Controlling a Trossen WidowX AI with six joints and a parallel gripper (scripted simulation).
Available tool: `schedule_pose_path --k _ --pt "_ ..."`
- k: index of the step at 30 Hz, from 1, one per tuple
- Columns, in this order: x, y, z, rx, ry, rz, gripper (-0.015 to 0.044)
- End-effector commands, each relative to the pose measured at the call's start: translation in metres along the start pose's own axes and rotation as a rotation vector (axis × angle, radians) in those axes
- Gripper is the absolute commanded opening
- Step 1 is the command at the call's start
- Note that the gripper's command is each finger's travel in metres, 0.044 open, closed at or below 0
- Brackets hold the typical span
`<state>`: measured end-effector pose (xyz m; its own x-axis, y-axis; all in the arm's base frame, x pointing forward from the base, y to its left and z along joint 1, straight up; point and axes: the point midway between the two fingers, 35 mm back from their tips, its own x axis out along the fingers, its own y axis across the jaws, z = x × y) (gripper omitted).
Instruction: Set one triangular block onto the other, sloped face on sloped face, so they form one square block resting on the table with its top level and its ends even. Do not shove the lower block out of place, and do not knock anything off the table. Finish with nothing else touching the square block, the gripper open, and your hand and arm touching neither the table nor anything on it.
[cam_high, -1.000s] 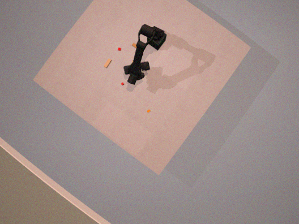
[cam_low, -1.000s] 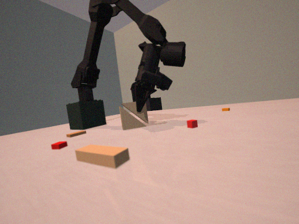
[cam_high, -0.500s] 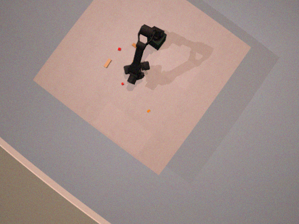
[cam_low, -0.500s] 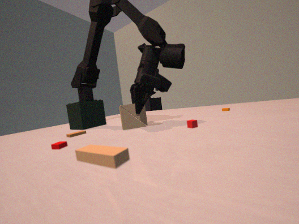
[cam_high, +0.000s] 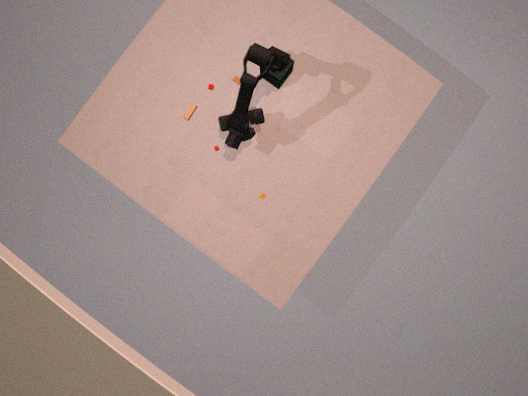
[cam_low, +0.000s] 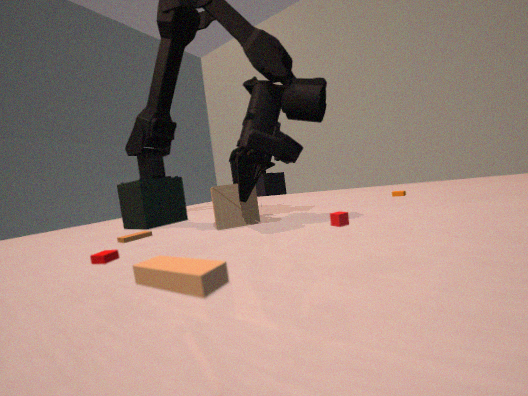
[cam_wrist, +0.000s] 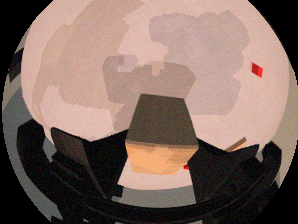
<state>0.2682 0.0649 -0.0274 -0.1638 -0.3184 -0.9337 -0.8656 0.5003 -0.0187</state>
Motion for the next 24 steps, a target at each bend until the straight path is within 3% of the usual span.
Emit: schedule_pose_path --k 1,21,24 --pt "0.0015 0.0 -0.001 -0.004 0.005 -0.003 0.0" --pt "0.0023 0.0001 -0.0005 -0.003 0.005 -0.002 0.0" --pt "0.0017 -0.0001 0.0001 0.0 0.0 0.0 0.0079"
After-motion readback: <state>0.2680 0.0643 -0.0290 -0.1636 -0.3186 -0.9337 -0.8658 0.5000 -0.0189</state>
